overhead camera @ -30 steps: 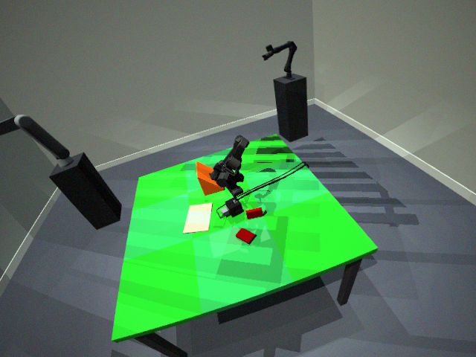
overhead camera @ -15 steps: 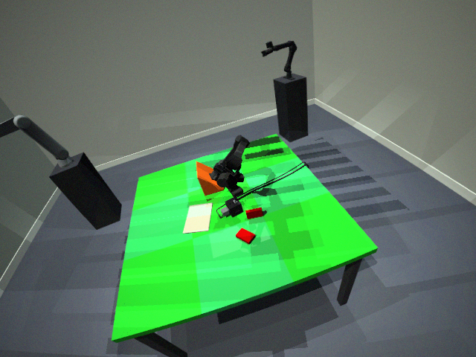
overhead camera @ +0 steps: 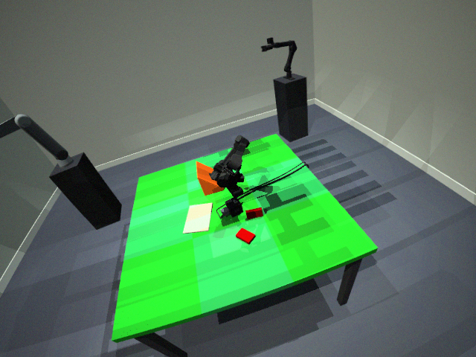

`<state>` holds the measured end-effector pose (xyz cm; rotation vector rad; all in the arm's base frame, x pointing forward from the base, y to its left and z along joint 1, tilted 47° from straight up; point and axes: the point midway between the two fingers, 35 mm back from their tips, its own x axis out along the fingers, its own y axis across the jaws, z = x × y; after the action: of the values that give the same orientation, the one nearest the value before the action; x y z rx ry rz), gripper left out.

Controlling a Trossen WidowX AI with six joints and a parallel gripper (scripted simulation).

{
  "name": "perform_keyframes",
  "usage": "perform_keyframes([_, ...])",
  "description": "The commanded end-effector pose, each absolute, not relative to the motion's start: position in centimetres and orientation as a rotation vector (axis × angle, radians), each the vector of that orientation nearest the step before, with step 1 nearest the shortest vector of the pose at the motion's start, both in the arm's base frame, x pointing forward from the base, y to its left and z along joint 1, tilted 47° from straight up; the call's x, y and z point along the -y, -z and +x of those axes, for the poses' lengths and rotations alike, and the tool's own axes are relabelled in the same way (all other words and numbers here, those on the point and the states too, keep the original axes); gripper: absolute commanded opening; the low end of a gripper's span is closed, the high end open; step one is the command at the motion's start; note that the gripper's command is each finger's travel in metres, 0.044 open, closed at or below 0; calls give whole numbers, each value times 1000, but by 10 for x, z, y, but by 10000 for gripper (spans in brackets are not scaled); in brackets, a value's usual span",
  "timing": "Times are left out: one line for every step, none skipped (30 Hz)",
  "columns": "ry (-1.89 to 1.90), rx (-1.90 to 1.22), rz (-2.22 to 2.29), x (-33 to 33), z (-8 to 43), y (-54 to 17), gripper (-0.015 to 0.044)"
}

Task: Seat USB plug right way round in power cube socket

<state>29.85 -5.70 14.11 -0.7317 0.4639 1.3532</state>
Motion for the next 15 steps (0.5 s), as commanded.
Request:
perform_keyframes([-1350,-464,-729,57,299,-141,0])
perform_keyframes([-1350,-464,-729,56,299,-141,0])
perform_keyframes([-1350,-464,-729,56,299,-141,0])
perform_keyframes([-1350,-464,-729,56,299,-141,0])
perform_keyframes([-1350,-464,-729,56,299,-141,0])
perform_keyframes([-1350,-464,-729,56,299,-140,0])
perform_keyframes([-1350,-464,-729,56,299,-140,0])
perform_keyframes([-1350,-464,-729,56,299,-140,0])
perform_keyframes([-1350,-464,-729,56,299,-140,0])
perform_keyframes([-1350,-464,-729,56,299,-140,0])
perform_keyframes([-1350,-464,-729,56,299,-140,0])
perform_keyframes([-1350,-464,-729,56,299,-140,0])
perform_keyframes([-1350,-464,-729,56,299,-140,0])
perform_keyframes([-1350,-464,-729,55,299,-140,0])
perform_keyframes([-1350,-464,-729,55,299,-140,0])
